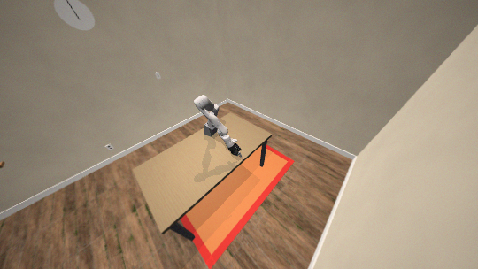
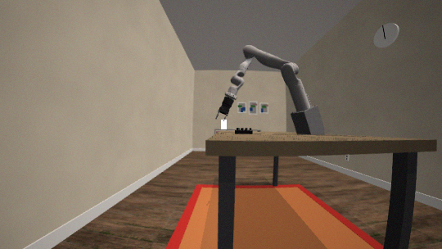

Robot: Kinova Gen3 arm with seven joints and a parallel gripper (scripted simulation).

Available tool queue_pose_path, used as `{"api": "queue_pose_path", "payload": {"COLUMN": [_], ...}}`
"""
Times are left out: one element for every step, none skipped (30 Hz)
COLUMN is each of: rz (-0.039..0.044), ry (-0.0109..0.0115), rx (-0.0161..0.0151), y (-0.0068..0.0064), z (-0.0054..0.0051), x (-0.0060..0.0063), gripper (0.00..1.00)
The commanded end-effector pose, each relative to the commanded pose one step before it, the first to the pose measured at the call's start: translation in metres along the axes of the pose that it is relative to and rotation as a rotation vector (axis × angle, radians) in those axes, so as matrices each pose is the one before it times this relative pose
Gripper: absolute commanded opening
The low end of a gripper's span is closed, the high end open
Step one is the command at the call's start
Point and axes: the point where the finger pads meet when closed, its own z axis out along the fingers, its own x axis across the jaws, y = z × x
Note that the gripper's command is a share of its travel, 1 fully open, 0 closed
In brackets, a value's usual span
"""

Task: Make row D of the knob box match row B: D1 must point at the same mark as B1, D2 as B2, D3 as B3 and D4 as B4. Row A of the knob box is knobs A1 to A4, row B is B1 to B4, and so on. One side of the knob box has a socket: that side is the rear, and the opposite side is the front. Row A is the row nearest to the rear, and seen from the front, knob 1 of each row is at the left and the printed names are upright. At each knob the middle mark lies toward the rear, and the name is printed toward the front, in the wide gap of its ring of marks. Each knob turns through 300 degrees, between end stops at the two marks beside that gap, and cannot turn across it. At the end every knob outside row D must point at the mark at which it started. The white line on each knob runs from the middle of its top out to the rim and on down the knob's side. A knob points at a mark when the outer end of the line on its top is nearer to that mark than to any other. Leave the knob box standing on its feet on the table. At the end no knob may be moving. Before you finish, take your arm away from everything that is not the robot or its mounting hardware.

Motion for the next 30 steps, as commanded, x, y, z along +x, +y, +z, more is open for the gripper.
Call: {"api": "queue_pose_path", "payload": {"rz": [0.01088,0.00024,0.00075,0.00027,0.00000,0.00000,0.00000,0.01260,0.00885,0.00000,0.00000,0.00043,0.00075,0.00022,0.00000,0.00000,0.00000,0.01186,0.00847,0.00000,0.00000,0.00000,0.00000,0.00193,0.00005,0.00000,0.00000,0.00000,0.01065,0.00808], "ry": [-0.01760,0.00073,0.00231,0.00083,0.00000,0.00000,0.00001,-0.02077,-0.01081,0.00000,0.00000,0.00129,0.00223,0.00066,0.00000,0.00000,0.00000,-0.02049,-0.01044,0.00000,0.00000,0.00000,0.00000,0.00566,0.00015,0.00000,0.00000,0.00000,-0.02151,-0.01003], "rx": [-0.00296,-0.00050,-0.00157,-0.00056,0.00000,0.00000,-0.00001,0.00095,-0.00133,0.00000,0.00000,-0.00080,-0.00138,-0.00040,0.00000,0.00000,0.00000,0.00014,-0.00179,0.00000,0.00000,0.00000,0.00000,-0.00316,-0.00008,0.00000,0.00000,0.00000,0.00014,-0.00218], "y": [-0.00617,0.00032,0.00102,0.00036,0.00000,0.00000,0.00001,-0.00590,-0.00255,0.00000,0.00000,0.00052,0.00089,0.00026,0.00000,0.00000,0.00000,-0.00532,-0.00222,0.00000,0.00000,0.00000,0.00000,0.00204,0.00005,0.00000,0.00000,0.00000,-0.00524,-0.00190], "z": [-0.00050,0.00003,0.00011,0.00004,0.00000,0.00000,0.00000,-0.00038,-0.00010,0.00000,0.00000,0.00005,0.00009,0.00003,0.00000,0.00000,0.00000,-0.00043,-0.00013,0.00000,0.00000,0.00000,0.00000,0.00021,0.00001,0.00000,0.00000,0.00000,-0.00053,-0.00016], "x": [-0.00559,0.00049,0.00154,0.00055,0.00000,0.00000,0.00001,-0.00915,-0.00427,0.00000,0.00000,0.00087,0.00149,0.00044,0.00000,0.00000,0.00000,-0.00933,-0.00425,0.00000,0.00000,0.00000,0.00000,0.00379,0.00010,0.00000,0.00000,0.00000,-0.01036,-0.00419], "gripper": [1.00,1.00,1.00,1.00,1.00,1.00,1.00,1.00,1.00,1.00,1.00,1.00,1.00,1.00,1.00,1.00,1.00,1.00,1.00,1.00,1.00,1.00,1.00,1.00,1.00,1.00,1.00,1.00,1.00,1.00]}}
